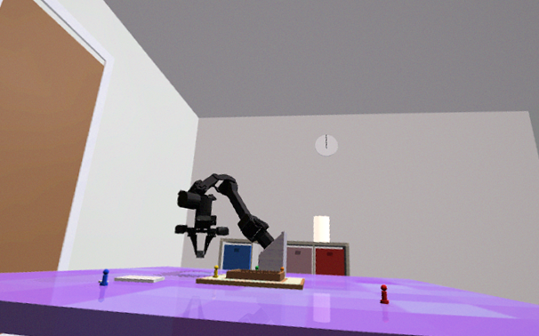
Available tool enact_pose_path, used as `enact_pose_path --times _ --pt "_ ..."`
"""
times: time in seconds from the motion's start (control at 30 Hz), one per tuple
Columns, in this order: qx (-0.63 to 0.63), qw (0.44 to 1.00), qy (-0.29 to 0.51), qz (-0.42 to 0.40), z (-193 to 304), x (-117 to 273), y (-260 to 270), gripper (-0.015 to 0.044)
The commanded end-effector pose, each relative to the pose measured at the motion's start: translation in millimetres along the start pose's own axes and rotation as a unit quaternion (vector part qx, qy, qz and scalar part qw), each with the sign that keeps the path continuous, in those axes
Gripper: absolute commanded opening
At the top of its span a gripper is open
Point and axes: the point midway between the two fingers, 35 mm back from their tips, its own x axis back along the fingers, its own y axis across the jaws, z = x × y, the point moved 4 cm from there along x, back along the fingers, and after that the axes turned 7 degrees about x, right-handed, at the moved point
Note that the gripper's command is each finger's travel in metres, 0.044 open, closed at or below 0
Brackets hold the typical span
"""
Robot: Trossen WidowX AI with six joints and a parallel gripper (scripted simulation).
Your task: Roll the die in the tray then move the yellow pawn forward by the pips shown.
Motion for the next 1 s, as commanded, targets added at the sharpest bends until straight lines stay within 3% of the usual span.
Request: enact_pose_path --times 0.0,0.2,0.4,0.97 --pt "-0.004 1.000 0.002 0.005 4.5 23.4 -1.6 0.0000" --pt "-0.003 1.000 0.004 0.010 13.6 54.6 0.7 0.0000" --pt "0.004 1.000 0.003 0.011 11.5 57.4 1.0 0.0000" --pt "0.167 0.986 -0.010 0.003 -73.9 42.7 19.1 0.0000"
